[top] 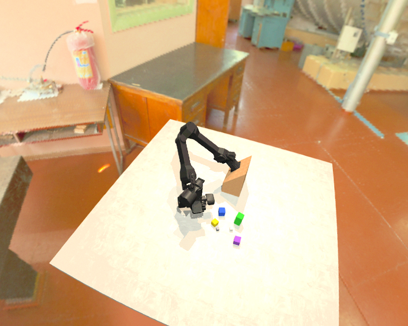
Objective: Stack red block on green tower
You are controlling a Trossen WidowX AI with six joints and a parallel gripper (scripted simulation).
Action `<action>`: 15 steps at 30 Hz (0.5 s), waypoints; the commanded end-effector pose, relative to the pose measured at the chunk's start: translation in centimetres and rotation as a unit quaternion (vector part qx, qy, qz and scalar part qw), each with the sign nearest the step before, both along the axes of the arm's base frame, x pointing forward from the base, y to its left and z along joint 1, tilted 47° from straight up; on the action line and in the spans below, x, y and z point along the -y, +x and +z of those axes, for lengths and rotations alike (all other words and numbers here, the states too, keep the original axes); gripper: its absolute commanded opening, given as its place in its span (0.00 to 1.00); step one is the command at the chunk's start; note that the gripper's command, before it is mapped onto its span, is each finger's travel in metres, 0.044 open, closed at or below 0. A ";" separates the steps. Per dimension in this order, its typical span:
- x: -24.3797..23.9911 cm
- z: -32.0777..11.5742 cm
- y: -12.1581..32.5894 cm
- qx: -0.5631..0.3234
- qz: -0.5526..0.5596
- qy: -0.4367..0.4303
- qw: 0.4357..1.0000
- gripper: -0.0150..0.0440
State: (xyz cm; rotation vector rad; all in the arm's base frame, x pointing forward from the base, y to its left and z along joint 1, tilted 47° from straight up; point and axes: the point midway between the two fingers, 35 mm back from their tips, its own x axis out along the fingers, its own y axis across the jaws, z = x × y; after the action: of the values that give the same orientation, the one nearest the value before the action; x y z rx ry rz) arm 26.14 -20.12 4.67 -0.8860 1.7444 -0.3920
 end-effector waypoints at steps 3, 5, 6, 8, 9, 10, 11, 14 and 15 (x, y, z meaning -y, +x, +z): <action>0.0 0.0 0.0 -0.002 0.002 0.001 1.000 0.39; -0.2 0.1 0.1 -0.001 0.002 0.002 1.000 0.30; -0.4 0.3 0.1 -0.001 0.002 0.002 1.000 0.25; -0.9 0.8 0.2 -0.001 0.002 0.002 1.000 0.25; -1.2 1.0 0.3 -0.001 0.002 0.002 1.000 0.25; -1.5 1.3 0.3 -0.001 0.002 0.002 1.000 0.25; -1.8 1.6 0.4 -0.001 0.002 0.002 1.000 0.25; -2.9 2.6 0.6 -0.001 0.002 0.003 1.000 0.25; -3.2 2.9 0.6 -0.001 0.002 0.003 1.000 0.25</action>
State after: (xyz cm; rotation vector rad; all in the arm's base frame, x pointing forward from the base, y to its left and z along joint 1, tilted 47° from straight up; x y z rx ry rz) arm 26.22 -17.97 6.11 -0.8856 1.7649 -0.3700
